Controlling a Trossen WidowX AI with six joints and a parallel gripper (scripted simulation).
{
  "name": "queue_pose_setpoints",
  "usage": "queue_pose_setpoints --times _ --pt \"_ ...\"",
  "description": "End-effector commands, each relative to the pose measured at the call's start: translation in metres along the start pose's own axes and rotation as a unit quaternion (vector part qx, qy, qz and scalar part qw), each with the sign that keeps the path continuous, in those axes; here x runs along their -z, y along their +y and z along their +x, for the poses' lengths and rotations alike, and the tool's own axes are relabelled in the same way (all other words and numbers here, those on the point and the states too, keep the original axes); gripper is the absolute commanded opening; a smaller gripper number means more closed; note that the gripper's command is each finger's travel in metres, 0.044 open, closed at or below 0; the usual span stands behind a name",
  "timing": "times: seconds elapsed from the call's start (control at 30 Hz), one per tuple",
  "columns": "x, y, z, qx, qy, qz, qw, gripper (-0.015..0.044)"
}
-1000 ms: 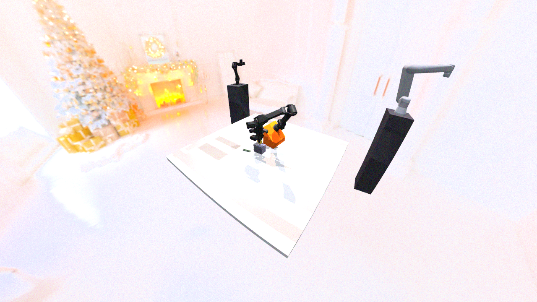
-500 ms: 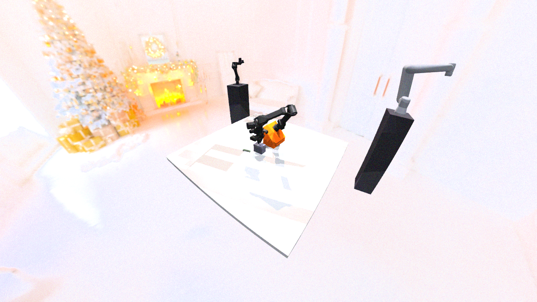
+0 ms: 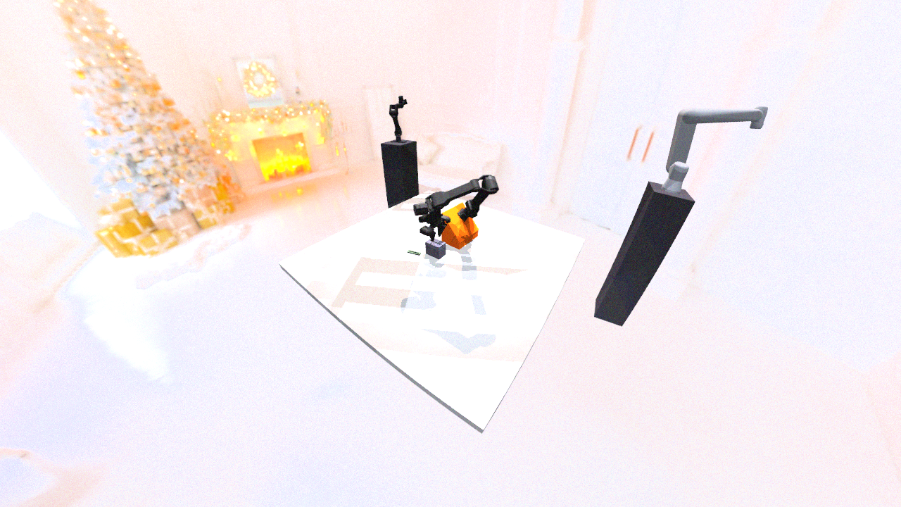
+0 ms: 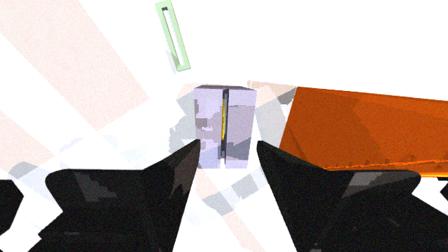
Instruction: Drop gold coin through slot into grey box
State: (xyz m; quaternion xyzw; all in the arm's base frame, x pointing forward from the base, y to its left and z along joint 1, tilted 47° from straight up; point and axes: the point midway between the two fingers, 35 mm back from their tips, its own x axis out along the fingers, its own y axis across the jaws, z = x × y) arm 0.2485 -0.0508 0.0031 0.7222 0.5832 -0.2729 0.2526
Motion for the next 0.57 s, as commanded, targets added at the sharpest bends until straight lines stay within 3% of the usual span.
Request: queue_pose_setpoints --times 0.0,0.13,0.53 --pt "-0.002 0.003 -0.011 -0.005 -0.005 -0.003 1.000 0.0344" --pt "-0.001 0.000 -0.036 -0.003 -0.002 -0.001 1.000 0.0440" --pt "0.001 -0.002 -0.049 -0.003 0.000 -0.001 1.000 0.0440"
